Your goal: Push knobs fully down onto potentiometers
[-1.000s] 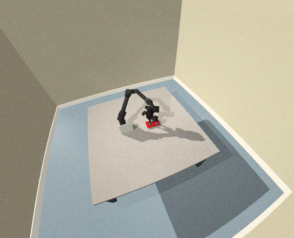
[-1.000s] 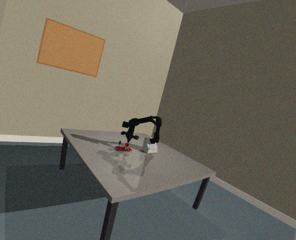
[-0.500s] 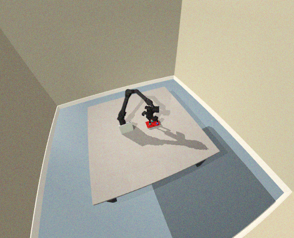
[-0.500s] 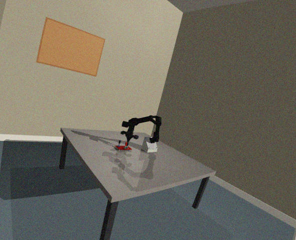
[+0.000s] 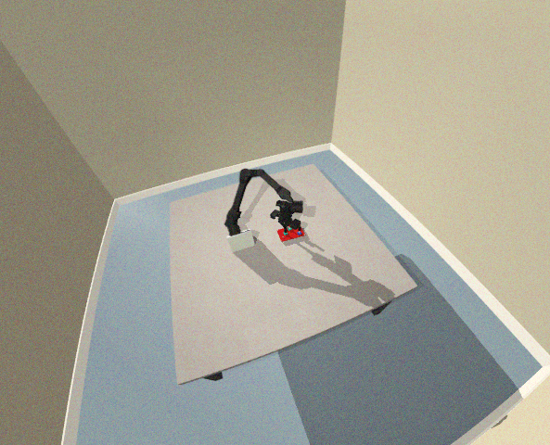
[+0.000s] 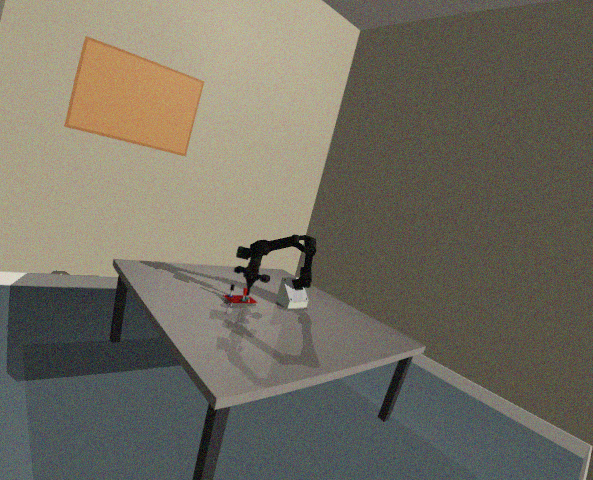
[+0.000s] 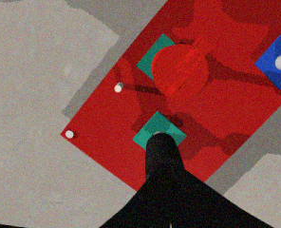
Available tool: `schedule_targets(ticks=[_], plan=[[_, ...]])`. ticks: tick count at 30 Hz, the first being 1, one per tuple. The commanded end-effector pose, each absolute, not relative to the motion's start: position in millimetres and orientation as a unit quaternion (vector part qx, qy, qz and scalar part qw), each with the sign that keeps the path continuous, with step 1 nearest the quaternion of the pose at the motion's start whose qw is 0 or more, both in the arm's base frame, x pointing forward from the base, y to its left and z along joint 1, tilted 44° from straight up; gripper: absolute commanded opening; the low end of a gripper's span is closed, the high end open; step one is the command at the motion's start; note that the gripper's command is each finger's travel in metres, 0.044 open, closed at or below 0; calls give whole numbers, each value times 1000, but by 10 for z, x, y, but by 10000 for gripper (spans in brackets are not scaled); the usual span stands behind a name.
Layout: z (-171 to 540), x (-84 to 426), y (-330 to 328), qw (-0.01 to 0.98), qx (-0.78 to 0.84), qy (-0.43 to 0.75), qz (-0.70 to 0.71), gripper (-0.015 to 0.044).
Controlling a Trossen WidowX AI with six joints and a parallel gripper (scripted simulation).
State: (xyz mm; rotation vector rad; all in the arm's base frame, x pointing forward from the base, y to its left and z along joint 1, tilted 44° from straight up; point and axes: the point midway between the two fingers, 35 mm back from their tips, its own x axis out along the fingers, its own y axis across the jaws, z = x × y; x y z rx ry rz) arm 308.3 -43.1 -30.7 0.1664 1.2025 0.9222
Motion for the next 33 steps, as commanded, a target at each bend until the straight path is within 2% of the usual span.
schedule_targets(ticks=[1, 33], plan=[[-322, 3069, -418, 722, 80, 546, 418, 0], [-337, 3070, -404, 722, 80, 546, 418, 0]])
